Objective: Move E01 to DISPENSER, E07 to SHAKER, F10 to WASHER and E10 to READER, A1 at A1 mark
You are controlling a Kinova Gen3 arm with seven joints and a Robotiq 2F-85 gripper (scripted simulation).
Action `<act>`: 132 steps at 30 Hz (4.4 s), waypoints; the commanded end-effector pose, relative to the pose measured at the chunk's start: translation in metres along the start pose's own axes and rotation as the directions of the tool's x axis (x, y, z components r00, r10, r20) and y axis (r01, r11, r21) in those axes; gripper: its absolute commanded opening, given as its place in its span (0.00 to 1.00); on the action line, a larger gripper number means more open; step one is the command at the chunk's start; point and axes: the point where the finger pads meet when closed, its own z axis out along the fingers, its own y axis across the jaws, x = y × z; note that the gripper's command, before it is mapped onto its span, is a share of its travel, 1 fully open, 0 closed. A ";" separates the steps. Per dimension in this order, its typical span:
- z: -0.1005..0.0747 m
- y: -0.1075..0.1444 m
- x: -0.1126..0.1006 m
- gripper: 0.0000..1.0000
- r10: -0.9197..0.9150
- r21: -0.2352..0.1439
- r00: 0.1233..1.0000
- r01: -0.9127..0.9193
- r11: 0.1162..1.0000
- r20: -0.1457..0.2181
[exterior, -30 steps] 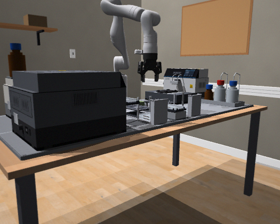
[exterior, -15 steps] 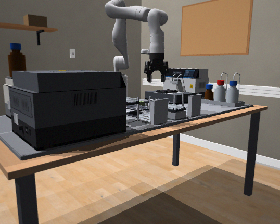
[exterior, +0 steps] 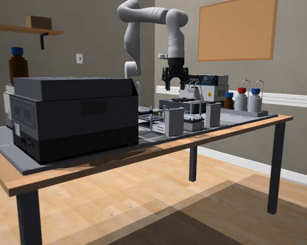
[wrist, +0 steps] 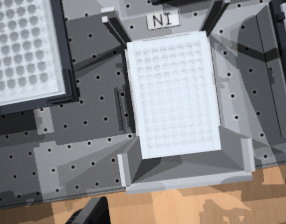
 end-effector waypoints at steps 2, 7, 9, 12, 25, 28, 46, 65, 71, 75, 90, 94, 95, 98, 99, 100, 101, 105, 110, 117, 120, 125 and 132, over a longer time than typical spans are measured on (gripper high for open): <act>-0.001 0.000 0.000 1.00 0.000 0.001 1.000 0.000 1.000 0.002; -0.001 0.000 0.000 1.00 0.000 0.001 1.000 0.000 1.000 0.002; -0.001 0.000 0.000 1.00 0.000 0.001 1.000 0.000 1.000 0.002; -0.001 0.000 0.000 1.00 0.000 0.001 1.000 0.000 1.000 0.002; -0.001 0.000 0.000 1.00 0.000 0.001 1.000 0.000 1.000 0.002; -0.001 0.000 0.000 1.00 0.000 0.001 1.000 0.000 1.000 0.002; -0.001 0.000 0.033 1.00 0.000 0.001 1.000 0.000 1.000 0.002; 0.000 0.000 0.056 1.00 0.000 0.001 1.000 0.000 1.000 0.002; 0.007 0.000 0.056 1.00 0.000 0.001 1.000 0.000 1.000 0.002; 0.011 0.000 0.056 1.00 0.000 0.001 1.000 0.000 1.000 0.002; 0.028 0.000 0.056 1.00 0.000 0.001 1.000 0.000 1.000 0.002; 0.034 0.000 0.056 1.00 0.000 0.001 1.000 0.000 1.000 0.002; 0.035 0.000 0.056 1.00 0.000 0.001 1.000 0.000 1.000 0.002; 0.039 0.000 0.056 1.00 0.000 0.001 1.000 0.000 1.000 0.002; 0.040 0.000 0.056 1.00 0.000 0.001 1.000 0.000 1.000 0.002; 0.042 0.000 0.056 1.00 0.000 0.001 1.000 0.000 1.000 0.002; 0.043 0.000 0.056 1.00 0.000 0.001 1.000 0.000 1.000 0.002; 0.047 0.000 0.056 1.00 0.000 0.001 1.000 0.000 1.000 0.002; 0.052 0.000 0.056 1.00 0.000 0.001 1.000 0.000 1.000 0.002; 0.062 0.000 0.056 1.00 0.000 0.001 1.000 0.000 1.000 0.002; 0.066 0.000 0.056 1.00 0.000 0.001 1.000 0.000 1.000 0.002; 0.070 0.000 0.056 1.00 0.000 0.001 1.000 0.000 1.000 0.002; 0.079 0.000 0.056 1.00 0.000 0.001 1.000 0.000 1.000 0.002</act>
